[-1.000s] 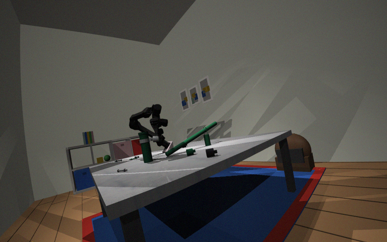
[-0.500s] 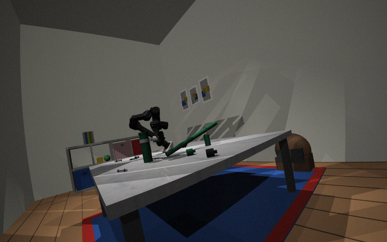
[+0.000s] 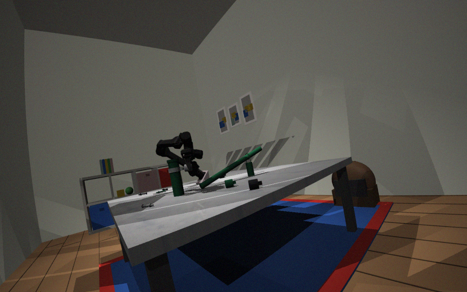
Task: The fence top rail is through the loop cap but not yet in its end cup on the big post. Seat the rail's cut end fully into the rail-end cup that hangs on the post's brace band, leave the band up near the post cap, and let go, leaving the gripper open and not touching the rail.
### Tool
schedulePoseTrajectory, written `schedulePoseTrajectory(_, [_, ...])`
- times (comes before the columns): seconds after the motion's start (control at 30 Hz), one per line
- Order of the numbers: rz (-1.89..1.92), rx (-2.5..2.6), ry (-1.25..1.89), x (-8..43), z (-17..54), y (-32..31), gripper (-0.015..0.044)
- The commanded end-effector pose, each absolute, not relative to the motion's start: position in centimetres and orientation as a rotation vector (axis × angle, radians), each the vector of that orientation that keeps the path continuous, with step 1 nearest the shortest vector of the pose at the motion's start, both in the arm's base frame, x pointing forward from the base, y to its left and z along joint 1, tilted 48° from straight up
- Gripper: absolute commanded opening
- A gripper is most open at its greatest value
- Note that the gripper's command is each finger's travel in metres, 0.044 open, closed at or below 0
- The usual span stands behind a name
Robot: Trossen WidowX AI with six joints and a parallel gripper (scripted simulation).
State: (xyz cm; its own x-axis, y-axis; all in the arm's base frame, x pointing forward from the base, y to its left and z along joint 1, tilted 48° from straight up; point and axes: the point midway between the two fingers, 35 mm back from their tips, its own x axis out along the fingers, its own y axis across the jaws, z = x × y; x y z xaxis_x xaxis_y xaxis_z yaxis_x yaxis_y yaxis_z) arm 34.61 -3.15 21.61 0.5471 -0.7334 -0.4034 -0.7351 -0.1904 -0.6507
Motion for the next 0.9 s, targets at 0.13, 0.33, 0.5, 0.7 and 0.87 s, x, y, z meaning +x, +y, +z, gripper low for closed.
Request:
schedulePoseTrajectory(0.13, [0.009, -1.934, 1.187, 34.7, 21.5, -3.1, 0.0177])
schedulePoseTrajectory(0.33, [0.013, -1.936, 1.187, 34.6, 21.5, -3.1, 0.0079])
schedulePoseTrajectory(0.5, [0.074, -1.975, 1.177, 34.1, 21.3, -3.0, 0.0000])
schedulePoseTrajectory(0.7, [0.115, -2.000, 1.171, 33.8, 21.2, -3.0, 0.0000])
schedulePoseTrajectory(0.87, [0.154, -2.024, 1.164, 33.4, 21.1, -2.9, 0.0000])
